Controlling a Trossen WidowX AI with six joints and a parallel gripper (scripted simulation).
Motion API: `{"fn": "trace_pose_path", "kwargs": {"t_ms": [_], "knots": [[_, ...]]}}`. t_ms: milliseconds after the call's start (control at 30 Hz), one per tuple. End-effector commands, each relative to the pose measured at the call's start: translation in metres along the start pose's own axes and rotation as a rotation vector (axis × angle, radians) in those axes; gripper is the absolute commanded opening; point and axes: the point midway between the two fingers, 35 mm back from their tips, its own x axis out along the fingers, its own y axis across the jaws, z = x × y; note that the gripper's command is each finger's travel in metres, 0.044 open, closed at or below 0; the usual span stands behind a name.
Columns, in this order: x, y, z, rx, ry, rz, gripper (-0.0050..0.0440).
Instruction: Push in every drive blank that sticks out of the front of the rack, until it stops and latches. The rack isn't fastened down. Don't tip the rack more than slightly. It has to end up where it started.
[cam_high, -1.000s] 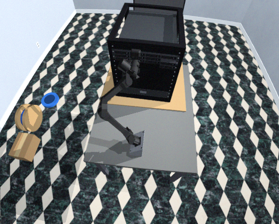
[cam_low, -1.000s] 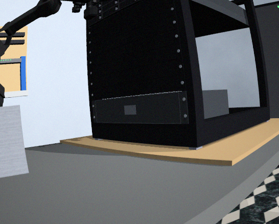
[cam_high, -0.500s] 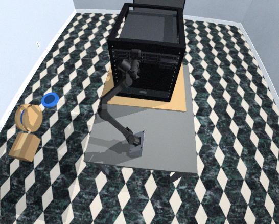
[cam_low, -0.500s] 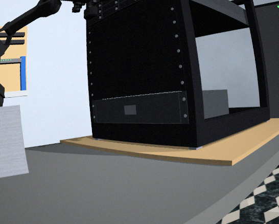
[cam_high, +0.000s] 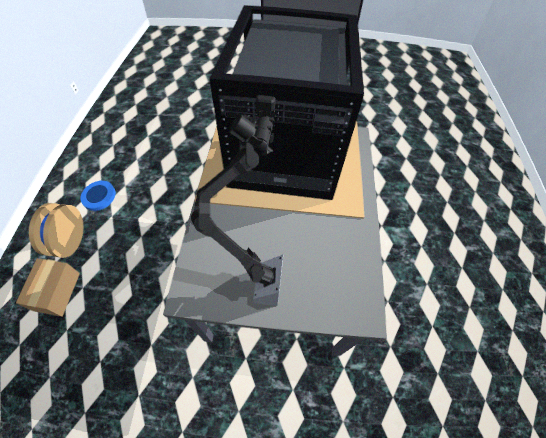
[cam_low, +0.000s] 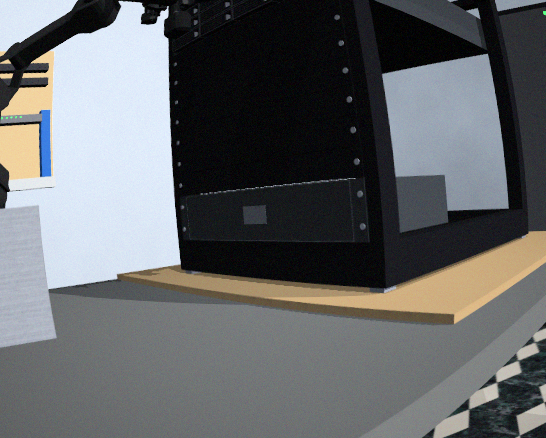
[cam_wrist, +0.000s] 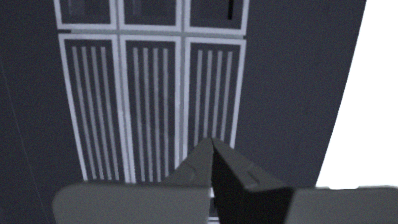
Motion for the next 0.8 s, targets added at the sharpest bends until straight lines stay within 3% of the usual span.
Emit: {"fn": "trace_pose_path", "kwargs": {"t_ms": [0,267,567,767], "knots": [[0.003,-0.006,0.006,-0.013,-0.009,-0.013,-0.005],[0.0,-0.006,0.006,-0.013,-0.009,-0.013,-0.005],[-0.05,-0.005,0.005,-0.013,-0.009,-0.013,-0.005],[-0.057,-0.005,0.005,-0.013,-0.009,-0.013,-0.005]]}}
